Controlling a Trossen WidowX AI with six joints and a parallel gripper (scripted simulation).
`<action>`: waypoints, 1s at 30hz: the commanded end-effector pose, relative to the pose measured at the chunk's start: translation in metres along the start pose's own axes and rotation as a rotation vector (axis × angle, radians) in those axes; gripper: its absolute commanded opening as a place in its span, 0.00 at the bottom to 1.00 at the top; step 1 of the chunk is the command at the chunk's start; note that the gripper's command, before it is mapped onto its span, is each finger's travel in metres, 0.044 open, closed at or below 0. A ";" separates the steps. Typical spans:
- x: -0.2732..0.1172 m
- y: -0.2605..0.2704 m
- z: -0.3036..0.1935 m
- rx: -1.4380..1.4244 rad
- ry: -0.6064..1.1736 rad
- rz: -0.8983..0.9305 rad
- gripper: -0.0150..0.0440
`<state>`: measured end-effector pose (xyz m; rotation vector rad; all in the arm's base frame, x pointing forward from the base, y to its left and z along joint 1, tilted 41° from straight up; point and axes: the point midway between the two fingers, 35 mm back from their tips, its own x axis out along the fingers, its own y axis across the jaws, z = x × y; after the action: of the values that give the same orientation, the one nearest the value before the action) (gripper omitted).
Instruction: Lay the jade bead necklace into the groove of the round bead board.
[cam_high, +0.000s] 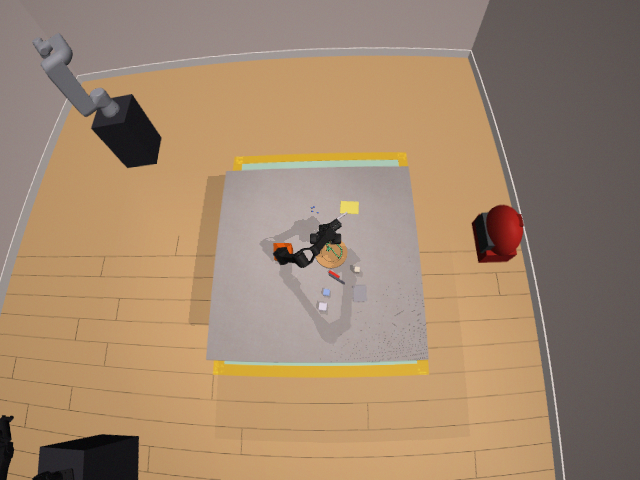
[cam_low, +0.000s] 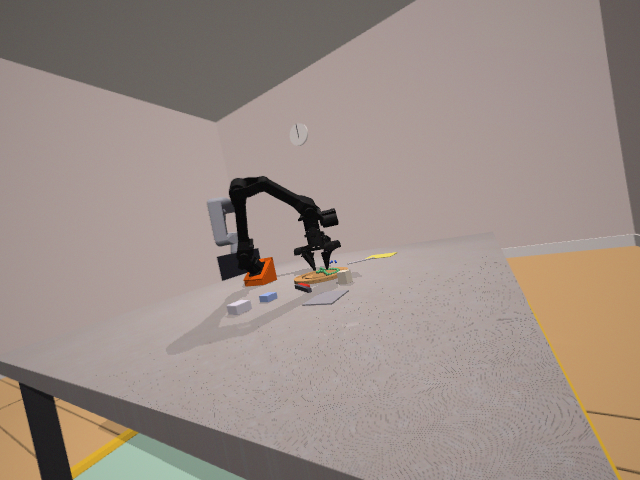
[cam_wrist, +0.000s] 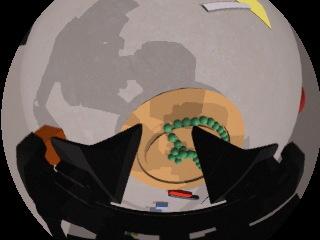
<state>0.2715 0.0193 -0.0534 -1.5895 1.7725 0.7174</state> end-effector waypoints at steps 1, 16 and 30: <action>-0.002 0.001 0.000 -0.002 0.001 0.002 0.88; -0.005 0.002 -0.001 -0.008 0.005 0.006 1.00; -0.009 0.001 -0.002 0.335 0.006 0.005 0.78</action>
<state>0.2679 0.0209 -0.0481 -1.4958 1.8000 0.5746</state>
